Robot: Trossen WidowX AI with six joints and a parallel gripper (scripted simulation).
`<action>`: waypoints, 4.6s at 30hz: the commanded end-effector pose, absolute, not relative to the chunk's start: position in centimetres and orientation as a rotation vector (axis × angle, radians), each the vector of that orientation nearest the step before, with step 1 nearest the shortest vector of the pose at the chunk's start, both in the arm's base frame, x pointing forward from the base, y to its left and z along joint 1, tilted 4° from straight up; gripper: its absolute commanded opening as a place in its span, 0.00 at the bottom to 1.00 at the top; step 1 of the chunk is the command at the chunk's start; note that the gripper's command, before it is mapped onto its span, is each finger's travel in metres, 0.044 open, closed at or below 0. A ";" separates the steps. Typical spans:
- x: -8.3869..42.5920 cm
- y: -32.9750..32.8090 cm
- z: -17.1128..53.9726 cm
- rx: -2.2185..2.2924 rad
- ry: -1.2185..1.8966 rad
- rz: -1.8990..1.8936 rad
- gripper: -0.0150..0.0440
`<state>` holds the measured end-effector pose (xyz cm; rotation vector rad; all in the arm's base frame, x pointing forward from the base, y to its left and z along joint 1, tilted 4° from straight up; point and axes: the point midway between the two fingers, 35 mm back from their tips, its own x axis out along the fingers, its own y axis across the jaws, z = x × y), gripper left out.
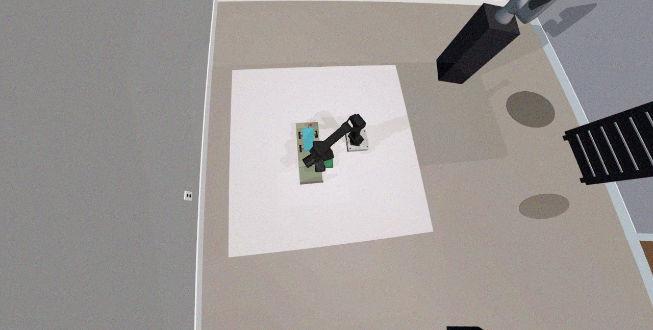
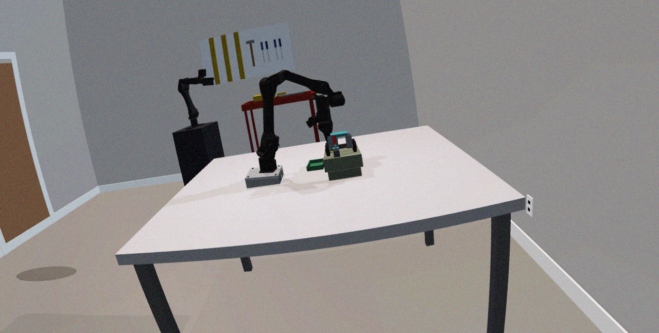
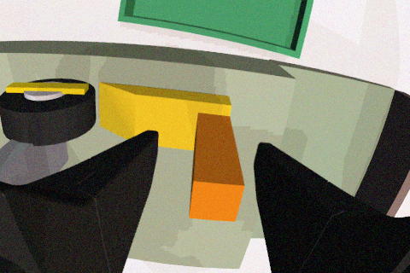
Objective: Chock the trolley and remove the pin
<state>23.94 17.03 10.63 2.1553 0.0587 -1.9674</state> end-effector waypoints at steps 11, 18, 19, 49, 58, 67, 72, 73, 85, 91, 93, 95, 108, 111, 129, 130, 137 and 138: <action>23.5 17.6 14.9 2.164 0.055 -1.959 0.58; 23.4 17.7 15.4 2.156 0.058 -1.964 0.62; 23.4 17.7 15.4 2.156 0.058 -1.964 0.67; 29.8 0.2 20.9 2.784 -1.981 -1.873 0.58; 29.8 -1.0 21.2 2.778 -2.150 -1.812 0.58; 29.9 -1.2 20.3 2.778 -2.150 -1.811 0.58; 30.1 -1.5 19.6 2.778 -2.150 -1.811 0.58; 30.1 -1.5 19.4 2.778 -2.150 -1.810 0.58; 30.2 -1.9 18.4 2.778 -2.150 -1.810 0.58; 30.3 -2.1 17.9 2.778 -2.150 -1.809 0.58; 30.4 -2.1 17.7 2.778 -2.150 -1.809 0.58; 30.5 -2.2 17.4 2.778 -2.150 -1.809 0.58; 30.8 -2.8 15.7 2.778 -2.150 -1.808 0.58; 30.8 -3.0 15.3 2.778 -2.150 -1.807 0.58; 30.9 -3.2 15.0 2.786 -2.157 -1.796 0.31; 30.9 -3.2 15.0 2.786 -2.157 -1.796 0.30; 30.8 -3.1 15.1 2.784 -2.155 -1.799 0.25; 30.8 -3.1 15.2 2.783 -2.154 -1.800 0.25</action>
